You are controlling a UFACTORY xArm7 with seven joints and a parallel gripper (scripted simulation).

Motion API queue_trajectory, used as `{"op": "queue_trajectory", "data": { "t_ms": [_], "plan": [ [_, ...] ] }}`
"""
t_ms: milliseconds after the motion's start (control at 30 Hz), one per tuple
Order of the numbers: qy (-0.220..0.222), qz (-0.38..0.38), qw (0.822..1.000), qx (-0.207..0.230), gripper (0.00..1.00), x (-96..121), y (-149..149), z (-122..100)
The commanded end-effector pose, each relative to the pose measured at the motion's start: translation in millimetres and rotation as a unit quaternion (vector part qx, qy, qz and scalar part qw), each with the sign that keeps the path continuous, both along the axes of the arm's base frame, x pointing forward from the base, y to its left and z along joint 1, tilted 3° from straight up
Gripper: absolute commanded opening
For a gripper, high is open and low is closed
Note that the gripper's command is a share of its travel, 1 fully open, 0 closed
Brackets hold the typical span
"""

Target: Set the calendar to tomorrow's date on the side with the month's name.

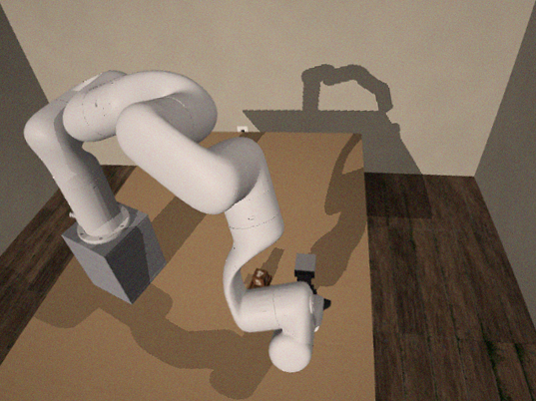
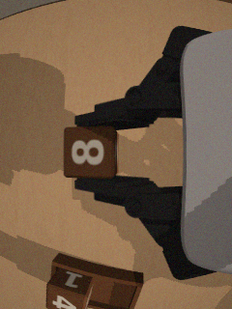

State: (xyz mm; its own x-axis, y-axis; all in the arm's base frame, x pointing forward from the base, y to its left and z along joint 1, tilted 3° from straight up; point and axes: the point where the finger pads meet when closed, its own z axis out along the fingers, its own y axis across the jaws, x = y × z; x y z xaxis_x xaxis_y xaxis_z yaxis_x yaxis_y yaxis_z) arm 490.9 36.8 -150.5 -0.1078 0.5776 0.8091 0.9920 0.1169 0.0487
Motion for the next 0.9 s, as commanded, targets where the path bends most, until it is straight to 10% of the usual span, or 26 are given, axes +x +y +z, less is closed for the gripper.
{"op": "queue_trajectory", "data": {
  "t_ms": [0,867],
  "plan": [
    [-0.002,0.0,1.0,0.0,0.29,1.6,-0.5,1.4],
    [-0.002,0.0,1.0,0.0,0.29,1.8,-0.5,-1.5]
  ]
}}
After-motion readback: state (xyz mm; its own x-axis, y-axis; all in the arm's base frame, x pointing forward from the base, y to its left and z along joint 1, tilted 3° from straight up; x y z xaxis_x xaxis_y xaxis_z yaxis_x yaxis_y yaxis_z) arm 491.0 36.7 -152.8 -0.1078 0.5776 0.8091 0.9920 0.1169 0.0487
